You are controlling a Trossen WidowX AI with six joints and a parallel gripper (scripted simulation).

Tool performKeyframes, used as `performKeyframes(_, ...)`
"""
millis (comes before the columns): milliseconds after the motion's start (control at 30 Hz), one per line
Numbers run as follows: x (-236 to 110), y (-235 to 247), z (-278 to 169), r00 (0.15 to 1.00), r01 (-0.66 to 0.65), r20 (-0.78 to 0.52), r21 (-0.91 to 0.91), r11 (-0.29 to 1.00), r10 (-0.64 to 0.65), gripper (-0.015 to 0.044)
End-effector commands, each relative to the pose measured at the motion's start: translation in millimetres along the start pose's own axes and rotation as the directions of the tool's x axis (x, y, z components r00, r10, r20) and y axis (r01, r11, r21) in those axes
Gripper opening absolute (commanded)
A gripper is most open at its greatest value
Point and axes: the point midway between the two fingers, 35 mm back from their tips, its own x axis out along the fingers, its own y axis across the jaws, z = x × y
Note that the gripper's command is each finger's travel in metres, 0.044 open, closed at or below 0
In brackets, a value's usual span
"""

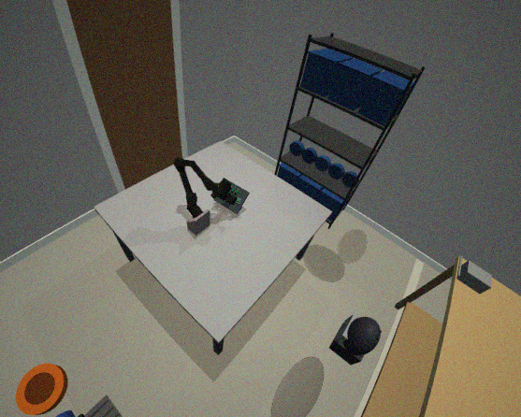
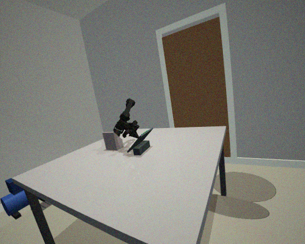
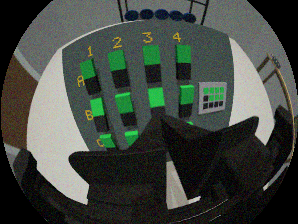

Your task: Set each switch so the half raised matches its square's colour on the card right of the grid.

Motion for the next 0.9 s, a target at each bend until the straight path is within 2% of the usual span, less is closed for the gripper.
performKeyframes(0, 0.5, -0.7, -0.3, 1.0, 0.005, 0.0, 0.003, 1.0, -0.005, 0.0)
performKeyframes(867, 4.0, -0.7, -0.4, 1.0, 0.004, 0.0, 0.003, 1.0, -0.004, 0.0)
